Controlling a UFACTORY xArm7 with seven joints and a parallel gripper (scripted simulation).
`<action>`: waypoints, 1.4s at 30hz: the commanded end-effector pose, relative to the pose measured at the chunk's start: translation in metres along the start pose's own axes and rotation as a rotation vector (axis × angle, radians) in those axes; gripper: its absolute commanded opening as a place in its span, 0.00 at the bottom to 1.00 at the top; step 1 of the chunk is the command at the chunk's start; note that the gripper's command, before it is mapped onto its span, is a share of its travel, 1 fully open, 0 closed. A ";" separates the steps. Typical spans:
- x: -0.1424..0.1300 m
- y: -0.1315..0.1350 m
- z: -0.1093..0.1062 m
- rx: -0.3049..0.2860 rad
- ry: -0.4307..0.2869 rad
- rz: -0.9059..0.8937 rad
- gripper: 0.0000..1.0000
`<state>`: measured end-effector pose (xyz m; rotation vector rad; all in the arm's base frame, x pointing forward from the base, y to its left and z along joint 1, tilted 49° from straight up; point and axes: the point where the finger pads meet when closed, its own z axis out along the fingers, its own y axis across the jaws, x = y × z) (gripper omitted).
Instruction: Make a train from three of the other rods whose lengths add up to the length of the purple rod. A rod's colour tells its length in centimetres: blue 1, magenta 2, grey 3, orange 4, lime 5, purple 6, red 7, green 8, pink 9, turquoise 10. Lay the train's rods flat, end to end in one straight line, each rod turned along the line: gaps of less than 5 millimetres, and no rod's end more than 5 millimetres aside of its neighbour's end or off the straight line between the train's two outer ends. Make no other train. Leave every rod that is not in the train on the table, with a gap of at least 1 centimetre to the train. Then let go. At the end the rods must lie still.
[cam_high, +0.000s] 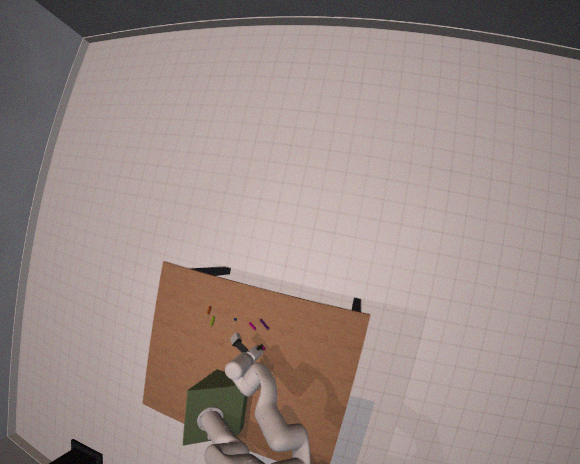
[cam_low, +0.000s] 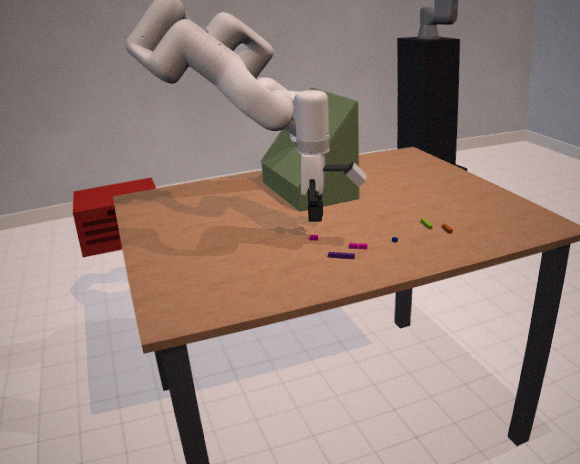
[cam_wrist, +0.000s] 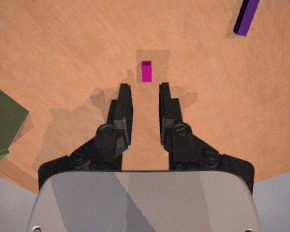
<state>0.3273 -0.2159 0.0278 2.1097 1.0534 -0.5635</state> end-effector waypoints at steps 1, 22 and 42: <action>0.001 0.001 0.005 -0.003 0.002 0.000 0.24; 0.001 0.001 0.033 -0.003 0.002 0.000 0.24; 0.001 0.001 0.039 -0.003 0.002 0.000 0.24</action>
